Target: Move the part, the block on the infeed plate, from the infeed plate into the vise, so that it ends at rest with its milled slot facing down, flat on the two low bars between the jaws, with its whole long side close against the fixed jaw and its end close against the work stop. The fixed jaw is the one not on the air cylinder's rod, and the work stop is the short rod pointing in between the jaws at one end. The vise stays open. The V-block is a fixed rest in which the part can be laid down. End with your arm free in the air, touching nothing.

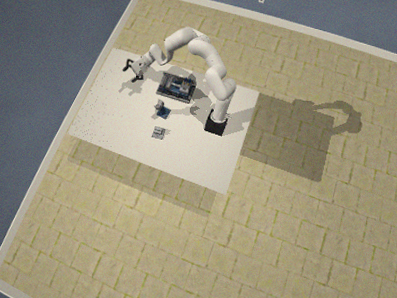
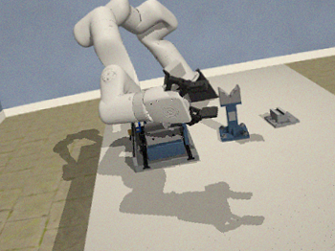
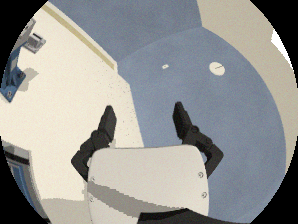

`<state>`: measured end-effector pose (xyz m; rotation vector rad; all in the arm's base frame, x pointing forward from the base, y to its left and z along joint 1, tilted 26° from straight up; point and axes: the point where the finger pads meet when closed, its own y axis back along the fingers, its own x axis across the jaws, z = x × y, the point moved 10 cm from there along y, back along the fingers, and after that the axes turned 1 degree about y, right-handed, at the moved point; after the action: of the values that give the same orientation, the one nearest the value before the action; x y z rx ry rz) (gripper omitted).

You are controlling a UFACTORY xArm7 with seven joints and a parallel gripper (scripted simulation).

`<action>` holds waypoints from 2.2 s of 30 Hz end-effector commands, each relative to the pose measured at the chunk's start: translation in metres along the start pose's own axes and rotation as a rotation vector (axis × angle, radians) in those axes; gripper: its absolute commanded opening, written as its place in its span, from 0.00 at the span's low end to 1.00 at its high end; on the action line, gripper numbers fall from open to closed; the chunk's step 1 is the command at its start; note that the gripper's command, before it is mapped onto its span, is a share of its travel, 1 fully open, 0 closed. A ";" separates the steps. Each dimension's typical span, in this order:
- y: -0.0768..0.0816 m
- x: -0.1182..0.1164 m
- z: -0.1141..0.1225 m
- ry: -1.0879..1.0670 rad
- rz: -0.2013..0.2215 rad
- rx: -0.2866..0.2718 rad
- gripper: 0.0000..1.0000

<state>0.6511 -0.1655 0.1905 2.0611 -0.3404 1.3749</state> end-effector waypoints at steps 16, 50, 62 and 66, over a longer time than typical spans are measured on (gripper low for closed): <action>-0.001 0.003 -0.001 0.005 0.002 0.001 1.00; -0.133 -0.049 -0.097 -0.360 -0.536 0.115 1.00; -0.145 -0.055 -0.110 -0.397 -0.607 0.105 1.00; -0.145 -0.055 -0.110 -0.397 -0.607 0.105 1.00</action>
<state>0.6231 0.0065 0.1159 2.2594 0.1950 0.6306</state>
